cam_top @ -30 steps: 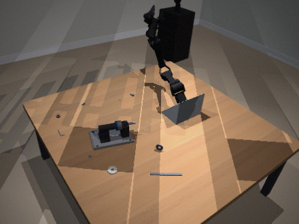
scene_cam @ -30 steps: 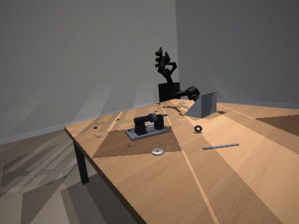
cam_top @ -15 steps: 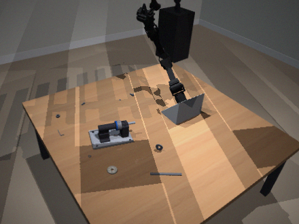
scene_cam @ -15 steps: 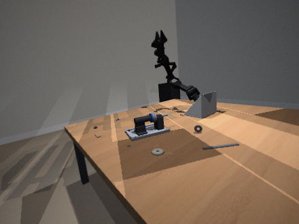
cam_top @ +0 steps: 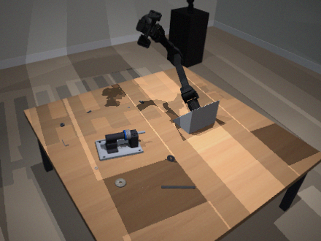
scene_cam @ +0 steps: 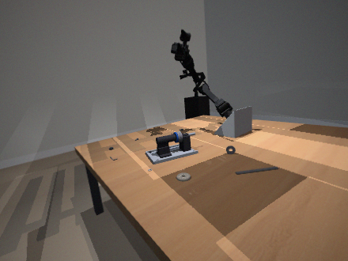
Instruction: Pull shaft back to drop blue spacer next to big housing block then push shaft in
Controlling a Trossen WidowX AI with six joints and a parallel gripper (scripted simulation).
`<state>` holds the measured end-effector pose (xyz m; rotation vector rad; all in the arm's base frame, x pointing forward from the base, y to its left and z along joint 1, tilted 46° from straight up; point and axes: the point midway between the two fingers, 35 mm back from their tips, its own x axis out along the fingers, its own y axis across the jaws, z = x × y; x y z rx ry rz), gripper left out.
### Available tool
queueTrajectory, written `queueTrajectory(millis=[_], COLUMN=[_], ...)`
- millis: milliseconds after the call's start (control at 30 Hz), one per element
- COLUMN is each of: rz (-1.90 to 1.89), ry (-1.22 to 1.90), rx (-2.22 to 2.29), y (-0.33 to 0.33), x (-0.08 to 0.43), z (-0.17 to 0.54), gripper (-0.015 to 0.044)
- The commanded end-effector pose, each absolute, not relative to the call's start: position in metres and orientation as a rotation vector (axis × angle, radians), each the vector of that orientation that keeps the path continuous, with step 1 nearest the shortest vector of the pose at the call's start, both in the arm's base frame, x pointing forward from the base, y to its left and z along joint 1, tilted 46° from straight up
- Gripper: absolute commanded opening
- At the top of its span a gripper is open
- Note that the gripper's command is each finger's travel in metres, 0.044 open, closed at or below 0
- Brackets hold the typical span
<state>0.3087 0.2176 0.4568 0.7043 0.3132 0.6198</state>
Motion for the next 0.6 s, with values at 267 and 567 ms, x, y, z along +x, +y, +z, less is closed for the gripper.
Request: queueTrajectory(millis=[267, 567], rz=[0.028, -0.427], ry=[0.678, 0.963], rx=[0.526, 0.268], y=[0.171, 0.098], x=[0.411, 0.433], z=[0.295, 0.169], gripper=[0.0440, 0.0440])
